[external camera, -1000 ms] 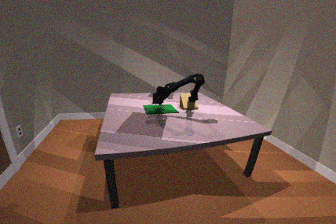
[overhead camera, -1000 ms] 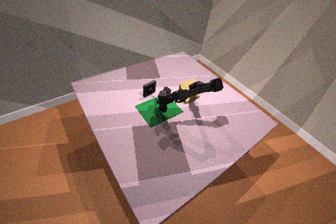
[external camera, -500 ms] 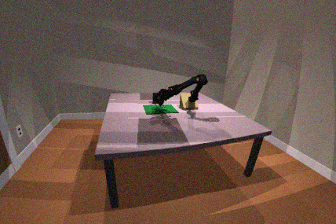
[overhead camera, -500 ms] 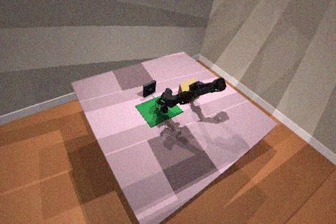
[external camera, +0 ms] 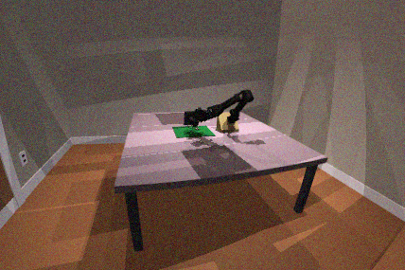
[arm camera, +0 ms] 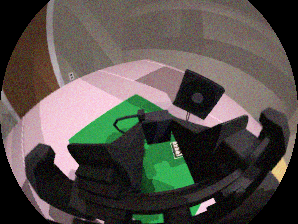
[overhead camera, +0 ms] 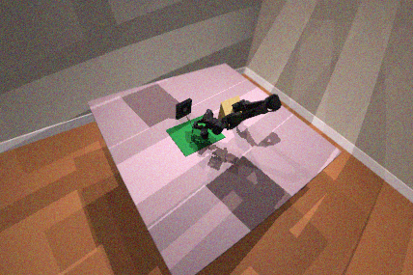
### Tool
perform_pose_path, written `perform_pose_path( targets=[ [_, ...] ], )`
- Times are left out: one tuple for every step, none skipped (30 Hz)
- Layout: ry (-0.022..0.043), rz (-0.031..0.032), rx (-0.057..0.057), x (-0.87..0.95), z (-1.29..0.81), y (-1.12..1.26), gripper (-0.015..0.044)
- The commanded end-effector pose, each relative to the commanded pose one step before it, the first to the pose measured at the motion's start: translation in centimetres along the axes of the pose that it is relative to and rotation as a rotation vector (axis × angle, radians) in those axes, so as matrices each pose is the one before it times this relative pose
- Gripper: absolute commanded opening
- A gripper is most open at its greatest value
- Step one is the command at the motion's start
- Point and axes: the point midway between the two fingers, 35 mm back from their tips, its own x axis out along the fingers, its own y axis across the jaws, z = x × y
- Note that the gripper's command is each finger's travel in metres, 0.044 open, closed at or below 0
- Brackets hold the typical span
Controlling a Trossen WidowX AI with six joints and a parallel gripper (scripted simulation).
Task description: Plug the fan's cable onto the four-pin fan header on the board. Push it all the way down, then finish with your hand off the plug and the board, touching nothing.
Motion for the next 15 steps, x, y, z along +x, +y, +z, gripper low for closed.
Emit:
perform_pose_path(
  targets=[
    [-0.04559, 0.01378, 0.0252, -0.327, 0.059, -0.046, 0.0000],
    [-0.01215, 0.00508, 0.0069, -0.102, 0.015, 0.018, 0.0000],
    [-0.01208, 0.00521, 0.0070, -0.104, 0.016, 0.018, 0.0000],
    [-0.01199, 0.00533, 0.0072, -0.106, 0.018, 0.017, 0.0000],
    [-0.01191, 0.00545, 0.0073, -0.109, 0.019, 0.017, 0.0000],
    [-0.01182, 0.00557, 0.0074, -0.111, 0.021, 0.016, 0.0000],
    [-0.01174, 0.00569, 0.0076, -0.113, 0.022, 0.015, 0.0000],
    [-0.01165, 0.00581, 0.0077, -0.115, 0.024, 0.014, 0.0000],
    [-0.01156, 0.00592, 0.0079, -0.117, 0.025, 0.014, 0.0000],
    [-0.01147, 0.00602, 0.0080, -0.119, 0.027, 0.013, 0.0000],
    [-0.01137, 0.00613, 0.0082, -0.121, 0.028, 0.012, 0.0000],
    [-0.01128, 0.00623, 0.0083, -0.123, 0.030, 0.012, 0.0000],
    [-0.01118, 0.00633, 0.0085, -0.125, 0.032, 0.011, 0.0000],
    [-0.01107, 0.00642, 0.0086, -0.127, 0.033, 0.010, 0.0000],
    [-0.01097, 0.00651, 0.0087, -0.128, 0.035, 0.009, 0.0000]
  ],
)
